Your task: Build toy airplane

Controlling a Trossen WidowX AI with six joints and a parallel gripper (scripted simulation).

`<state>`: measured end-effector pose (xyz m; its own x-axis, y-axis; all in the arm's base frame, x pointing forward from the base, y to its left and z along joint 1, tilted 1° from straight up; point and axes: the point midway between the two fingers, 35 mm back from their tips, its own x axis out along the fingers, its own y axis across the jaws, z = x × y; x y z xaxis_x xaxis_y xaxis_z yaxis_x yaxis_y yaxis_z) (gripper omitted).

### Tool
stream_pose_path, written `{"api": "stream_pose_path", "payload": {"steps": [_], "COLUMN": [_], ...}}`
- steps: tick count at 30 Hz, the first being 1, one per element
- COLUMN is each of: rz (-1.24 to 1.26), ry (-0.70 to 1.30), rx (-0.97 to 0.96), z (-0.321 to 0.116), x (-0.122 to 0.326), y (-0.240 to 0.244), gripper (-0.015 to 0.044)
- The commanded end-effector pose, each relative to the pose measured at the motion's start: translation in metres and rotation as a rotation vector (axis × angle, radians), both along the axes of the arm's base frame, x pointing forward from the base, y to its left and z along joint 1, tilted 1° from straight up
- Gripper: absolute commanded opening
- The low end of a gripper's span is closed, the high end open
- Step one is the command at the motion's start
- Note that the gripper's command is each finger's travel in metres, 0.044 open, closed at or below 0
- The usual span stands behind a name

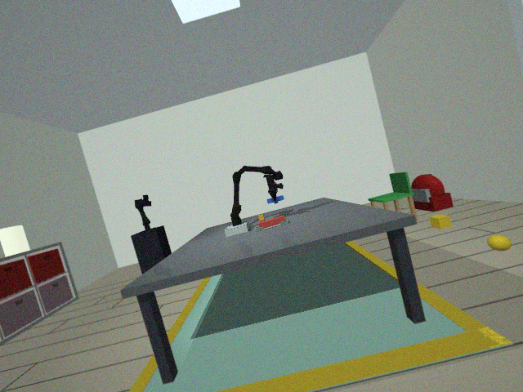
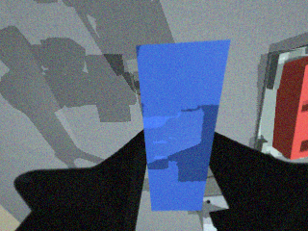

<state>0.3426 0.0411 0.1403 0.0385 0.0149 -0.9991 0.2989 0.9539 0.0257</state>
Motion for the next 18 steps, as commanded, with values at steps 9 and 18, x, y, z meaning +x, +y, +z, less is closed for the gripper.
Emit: {"api": "stream_pose_path", "payload": {"steps": [9,18], "rz": [-0.202,-0.355], "ry": [-0.004,-0.001], "rx": [0.003,0.007], "z": [-0.006,-0.011], "x": [-0.001,-0.005], "y": [-0.038,-0.067], "gripper": [0.0000,0.0000]}}
